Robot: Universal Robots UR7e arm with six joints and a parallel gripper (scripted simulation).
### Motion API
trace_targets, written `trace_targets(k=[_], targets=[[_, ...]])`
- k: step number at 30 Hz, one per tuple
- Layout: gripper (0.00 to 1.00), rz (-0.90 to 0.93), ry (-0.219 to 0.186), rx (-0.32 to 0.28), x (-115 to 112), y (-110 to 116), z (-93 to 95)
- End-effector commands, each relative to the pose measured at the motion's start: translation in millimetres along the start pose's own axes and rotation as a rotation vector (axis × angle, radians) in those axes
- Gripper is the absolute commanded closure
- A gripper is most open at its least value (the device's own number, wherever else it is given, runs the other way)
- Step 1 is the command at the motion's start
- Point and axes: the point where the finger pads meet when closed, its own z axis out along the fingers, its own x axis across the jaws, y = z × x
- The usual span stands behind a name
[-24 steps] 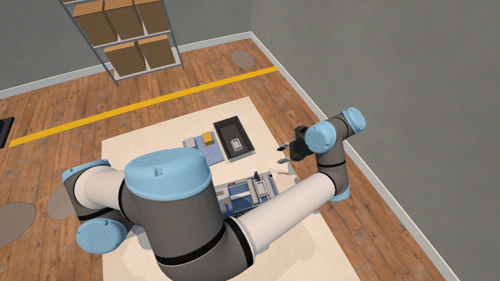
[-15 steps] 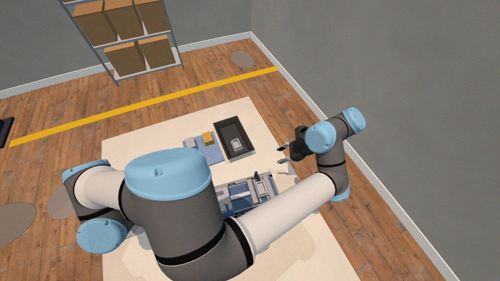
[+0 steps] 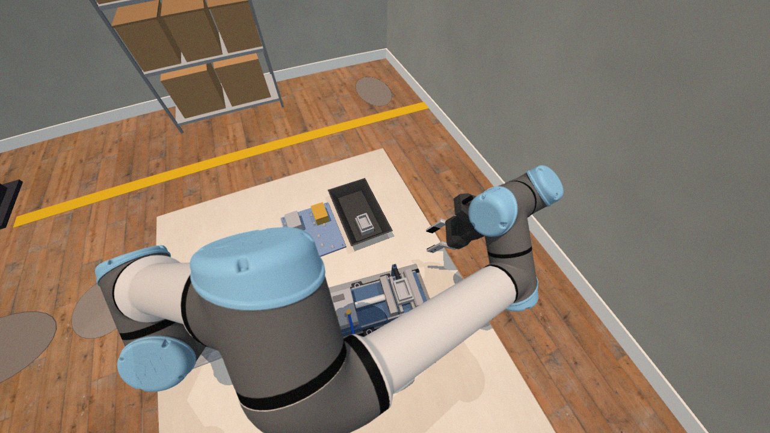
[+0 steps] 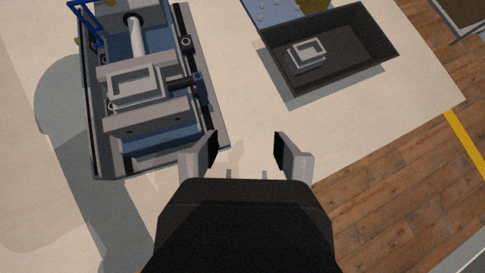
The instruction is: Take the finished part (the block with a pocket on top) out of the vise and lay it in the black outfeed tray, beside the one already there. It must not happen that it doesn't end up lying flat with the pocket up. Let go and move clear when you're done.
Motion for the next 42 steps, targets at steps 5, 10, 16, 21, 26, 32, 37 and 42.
trace_targets(k=[5, 10, 16, 21, 26, 32, 37, 42], targets=[[0.0, 0.106, -0.001, -0.047, -9.3, -6.3, -4.7], [0.0, 0.191, 0.0, -0.083, -17.0, -11.4, -7.3], [0.0, 0.381, 0.013, -0.162, -34.6, -23.7, -11.9], [0.0, 0.511, 0.029, -0.214, -46.9, -32.7, -14.0], [0.0, 0.615, 0.046, -0.255, -57.0, -40.4, -15.2], [0.0, 0.779, 0.08, -0.318, -73.3, -53.1, -15.9], [0.0, 0.908, 0.114, -0.365, -86.6, -63.8, -15.7], [0.0, 1.037, 0.153, -0.41, -100.3, -75.0, -14.6]])
